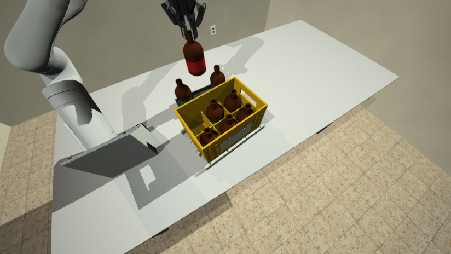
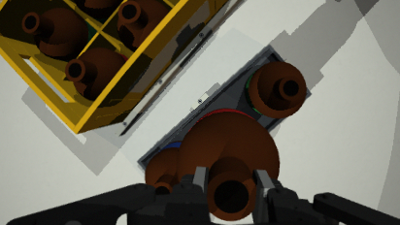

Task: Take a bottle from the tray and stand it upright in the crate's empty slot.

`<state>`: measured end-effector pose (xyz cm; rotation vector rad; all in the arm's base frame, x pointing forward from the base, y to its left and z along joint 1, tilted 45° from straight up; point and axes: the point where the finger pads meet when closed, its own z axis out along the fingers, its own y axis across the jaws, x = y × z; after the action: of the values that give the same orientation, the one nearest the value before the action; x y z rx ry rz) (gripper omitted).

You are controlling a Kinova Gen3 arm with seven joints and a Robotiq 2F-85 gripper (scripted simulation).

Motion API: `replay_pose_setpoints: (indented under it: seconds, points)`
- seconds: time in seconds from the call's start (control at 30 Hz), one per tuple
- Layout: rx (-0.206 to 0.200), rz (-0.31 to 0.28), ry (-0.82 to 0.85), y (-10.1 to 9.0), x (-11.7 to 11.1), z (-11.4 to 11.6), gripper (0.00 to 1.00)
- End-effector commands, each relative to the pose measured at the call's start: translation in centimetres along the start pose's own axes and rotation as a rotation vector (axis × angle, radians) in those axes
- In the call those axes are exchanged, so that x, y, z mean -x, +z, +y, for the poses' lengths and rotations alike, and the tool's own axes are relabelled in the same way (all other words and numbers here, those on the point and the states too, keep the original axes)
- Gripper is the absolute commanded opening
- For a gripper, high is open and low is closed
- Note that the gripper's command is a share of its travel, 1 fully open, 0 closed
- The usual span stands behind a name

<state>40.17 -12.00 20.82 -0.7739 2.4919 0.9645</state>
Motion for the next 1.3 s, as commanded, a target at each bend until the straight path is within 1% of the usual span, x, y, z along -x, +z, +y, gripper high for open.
replay_pose_setpoints:
  seconds: [0.0,0.5,1.27]
  points:
    - [0.001,-0.002,0.012,-0.8,-0.1,0.1,0.00]
    - [0.001,-0.002,0.012,-1.9,-0.1,0.1,0.00]
    - [0.001,-0.002,0.012,-2.0,-0.1,0.1,0.00]
